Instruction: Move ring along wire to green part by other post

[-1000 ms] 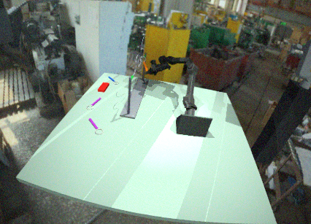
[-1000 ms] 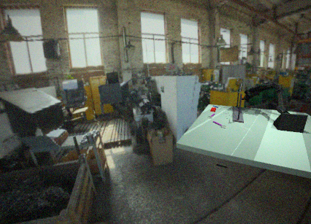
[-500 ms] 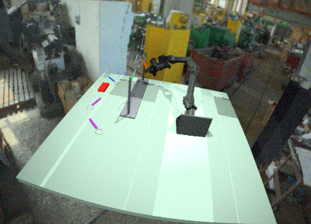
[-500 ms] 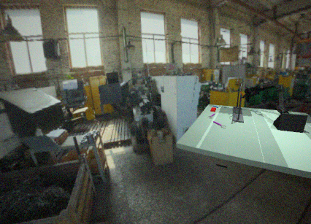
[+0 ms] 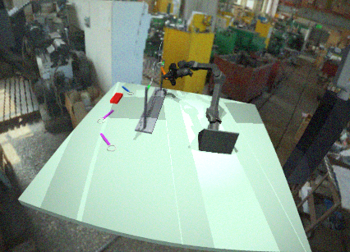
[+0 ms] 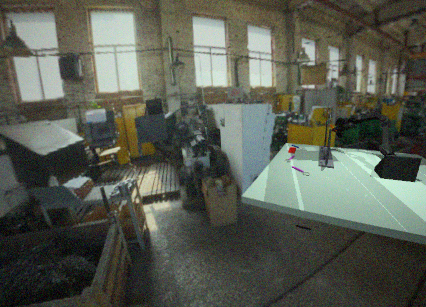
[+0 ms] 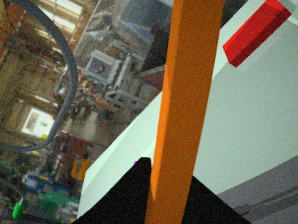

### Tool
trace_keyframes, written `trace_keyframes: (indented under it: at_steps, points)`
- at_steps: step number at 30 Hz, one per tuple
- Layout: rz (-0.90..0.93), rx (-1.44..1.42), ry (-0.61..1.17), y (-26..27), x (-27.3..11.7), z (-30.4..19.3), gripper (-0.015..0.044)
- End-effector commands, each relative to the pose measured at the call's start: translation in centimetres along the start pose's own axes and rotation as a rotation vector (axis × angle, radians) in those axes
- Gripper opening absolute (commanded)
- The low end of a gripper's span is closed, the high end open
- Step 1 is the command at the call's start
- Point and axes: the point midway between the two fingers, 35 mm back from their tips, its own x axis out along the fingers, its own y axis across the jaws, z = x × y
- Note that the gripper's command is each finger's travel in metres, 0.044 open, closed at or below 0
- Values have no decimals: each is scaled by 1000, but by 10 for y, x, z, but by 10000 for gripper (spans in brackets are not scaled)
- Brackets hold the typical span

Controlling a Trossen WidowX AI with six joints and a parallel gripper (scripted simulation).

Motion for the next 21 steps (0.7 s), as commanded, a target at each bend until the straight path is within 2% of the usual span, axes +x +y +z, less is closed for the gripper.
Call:
trace_keyframes:
  at_steps: [1, 21]
  points:
    - [30, 33, -7, 12, -3, 1, -150]
    - [137, 230, -8, 44, -6, 5, -150]
